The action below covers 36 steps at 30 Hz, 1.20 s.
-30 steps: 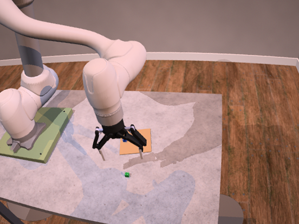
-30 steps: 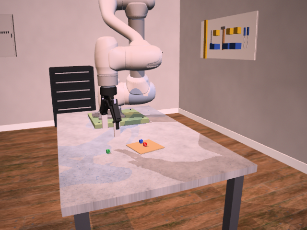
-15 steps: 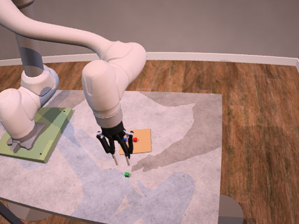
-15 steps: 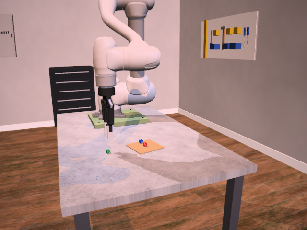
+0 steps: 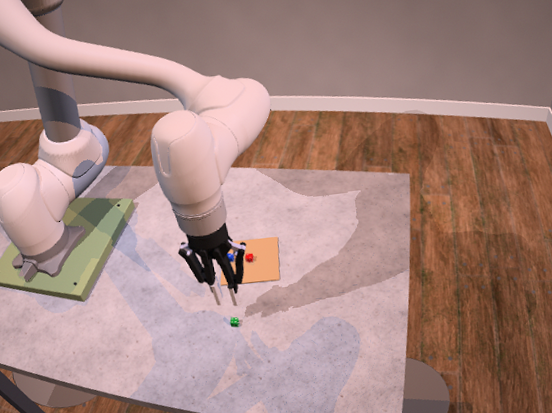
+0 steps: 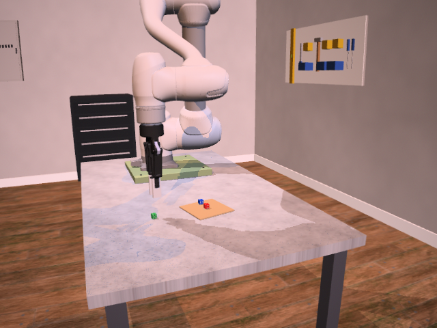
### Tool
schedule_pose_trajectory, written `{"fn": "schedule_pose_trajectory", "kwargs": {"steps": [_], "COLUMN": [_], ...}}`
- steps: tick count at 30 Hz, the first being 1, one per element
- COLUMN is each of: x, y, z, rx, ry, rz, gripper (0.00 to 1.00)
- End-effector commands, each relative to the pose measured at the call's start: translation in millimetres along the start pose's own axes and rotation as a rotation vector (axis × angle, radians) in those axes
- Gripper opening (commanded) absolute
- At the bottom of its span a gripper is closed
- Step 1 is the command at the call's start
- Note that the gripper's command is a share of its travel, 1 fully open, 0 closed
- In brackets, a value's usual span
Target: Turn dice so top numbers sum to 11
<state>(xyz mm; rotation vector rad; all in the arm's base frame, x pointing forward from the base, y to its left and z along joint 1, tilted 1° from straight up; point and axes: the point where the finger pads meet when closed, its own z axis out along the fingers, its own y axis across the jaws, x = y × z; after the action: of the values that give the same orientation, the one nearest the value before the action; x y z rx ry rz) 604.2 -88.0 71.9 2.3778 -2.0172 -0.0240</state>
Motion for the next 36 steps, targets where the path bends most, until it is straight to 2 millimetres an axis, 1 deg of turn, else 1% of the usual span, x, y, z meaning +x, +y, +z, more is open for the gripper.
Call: {"fn": "schedule_pose_trajectory", "kwargs": {"steps": [1, 19, 28, 36], "x": [4, 4, 4, 4], "y": [-2, -2, -2, -2], "z": [0, 3, 9, 21], "rx": [0.004, 0.004, 0.004, 0.004], "ry": [0.003, 0.003, 0.004, 0.004], "rz": [0.008, 0.008, 0.008, 0.008], "gripper": [0.19, 0.19, 0.19, 0.19]}}
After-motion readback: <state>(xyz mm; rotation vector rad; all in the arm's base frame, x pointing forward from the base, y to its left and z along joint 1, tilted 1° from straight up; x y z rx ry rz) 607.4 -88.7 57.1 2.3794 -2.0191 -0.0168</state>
